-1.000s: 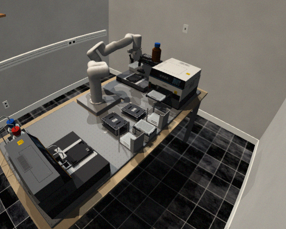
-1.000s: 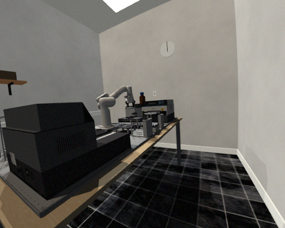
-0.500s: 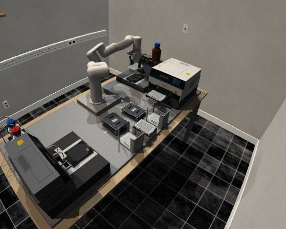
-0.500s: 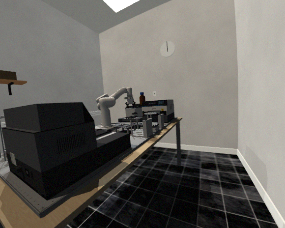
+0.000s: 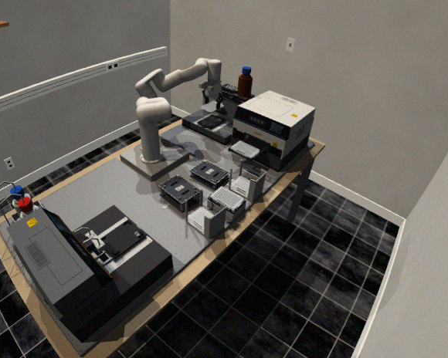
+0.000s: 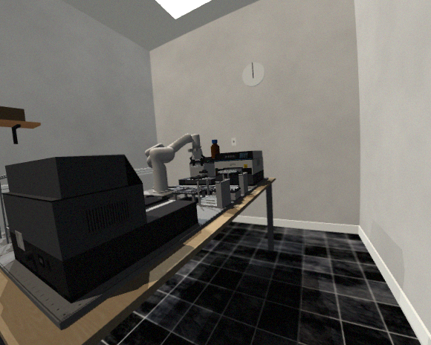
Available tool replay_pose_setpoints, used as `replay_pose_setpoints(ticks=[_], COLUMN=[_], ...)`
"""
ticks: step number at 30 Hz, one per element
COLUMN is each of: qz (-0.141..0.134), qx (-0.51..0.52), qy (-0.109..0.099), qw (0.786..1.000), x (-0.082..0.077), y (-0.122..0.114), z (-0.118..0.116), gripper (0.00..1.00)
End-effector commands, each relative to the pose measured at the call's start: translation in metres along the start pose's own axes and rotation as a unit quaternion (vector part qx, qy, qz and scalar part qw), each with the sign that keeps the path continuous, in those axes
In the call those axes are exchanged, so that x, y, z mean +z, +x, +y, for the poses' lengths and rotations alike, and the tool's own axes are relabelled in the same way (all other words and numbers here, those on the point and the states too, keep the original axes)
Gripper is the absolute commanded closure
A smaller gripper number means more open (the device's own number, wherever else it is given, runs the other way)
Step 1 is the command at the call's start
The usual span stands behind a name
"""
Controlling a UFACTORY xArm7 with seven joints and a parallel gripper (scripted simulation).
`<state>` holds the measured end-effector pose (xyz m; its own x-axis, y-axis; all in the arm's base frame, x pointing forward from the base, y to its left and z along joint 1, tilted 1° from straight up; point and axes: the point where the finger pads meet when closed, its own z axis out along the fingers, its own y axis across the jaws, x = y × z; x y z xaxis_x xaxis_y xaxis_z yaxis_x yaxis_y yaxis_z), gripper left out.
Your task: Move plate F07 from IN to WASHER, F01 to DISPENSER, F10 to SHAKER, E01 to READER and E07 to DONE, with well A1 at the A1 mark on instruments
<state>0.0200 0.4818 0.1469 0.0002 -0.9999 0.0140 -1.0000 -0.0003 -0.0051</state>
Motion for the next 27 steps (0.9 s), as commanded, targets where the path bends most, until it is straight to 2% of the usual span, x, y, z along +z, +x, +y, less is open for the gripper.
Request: replay_pose_setpoints(ticks=[1,27], qz=[-0.002,-0.002], qx=[0.000,0.000], qy=[0.000,0.000], qw=[1.000,1.000], x=[0.004,0.034], y=[0.000,-0.001], z=[0.000,0.000], gripper=[1.00,1.00])
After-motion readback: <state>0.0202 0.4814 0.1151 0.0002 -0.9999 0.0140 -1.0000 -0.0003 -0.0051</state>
